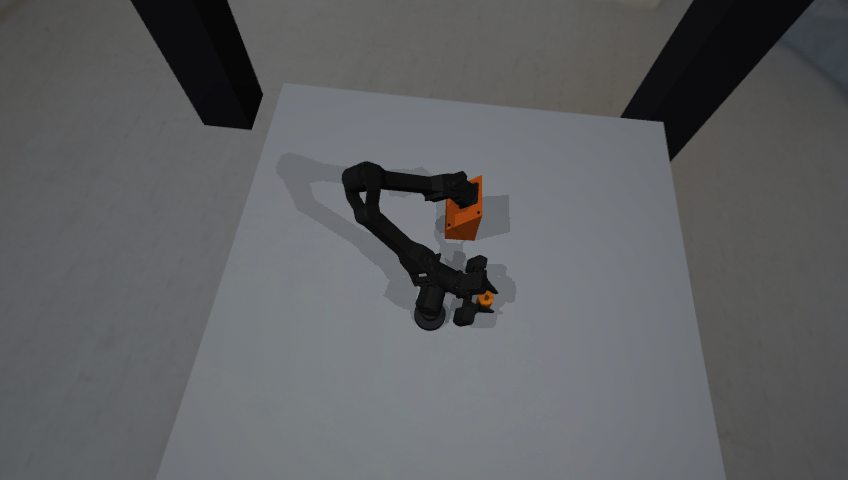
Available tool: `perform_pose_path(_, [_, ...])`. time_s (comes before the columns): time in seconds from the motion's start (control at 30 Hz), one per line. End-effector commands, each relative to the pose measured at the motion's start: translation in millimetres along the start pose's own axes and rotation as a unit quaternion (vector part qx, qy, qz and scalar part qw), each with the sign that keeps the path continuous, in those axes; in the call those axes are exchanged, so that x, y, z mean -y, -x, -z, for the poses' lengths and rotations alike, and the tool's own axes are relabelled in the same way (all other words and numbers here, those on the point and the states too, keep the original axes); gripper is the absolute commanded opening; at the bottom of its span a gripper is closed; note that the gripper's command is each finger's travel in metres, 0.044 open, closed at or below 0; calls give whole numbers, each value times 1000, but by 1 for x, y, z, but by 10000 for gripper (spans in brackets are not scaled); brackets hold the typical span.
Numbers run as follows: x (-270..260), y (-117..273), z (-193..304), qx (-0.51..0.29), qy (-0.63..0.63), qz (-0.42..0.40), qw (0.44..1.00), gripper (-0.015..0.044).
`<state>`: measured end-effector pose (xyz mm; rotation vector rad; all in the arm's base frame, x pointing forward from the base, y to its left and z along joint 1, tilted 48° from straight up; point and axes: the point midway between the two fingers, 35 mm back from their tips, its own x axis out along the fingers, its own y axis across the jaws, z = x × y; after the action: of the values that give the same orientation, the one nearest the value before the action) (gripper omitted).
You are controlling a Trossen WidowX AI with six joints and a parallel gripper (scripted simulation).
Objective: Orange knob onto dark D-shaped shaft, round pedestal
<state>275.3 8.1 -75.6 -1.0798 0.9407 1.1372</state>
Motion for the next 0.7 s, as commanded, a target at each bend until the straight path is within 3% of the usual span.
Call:
perform_pose_path(0.0, [0,0,0,0,0,0,1000,260])
perform_pose_path(0.63, [0,0,0,0,0,0,1000,260])
perform_pose_path(0.67, [0,0,0,0,0,0,1000,286])
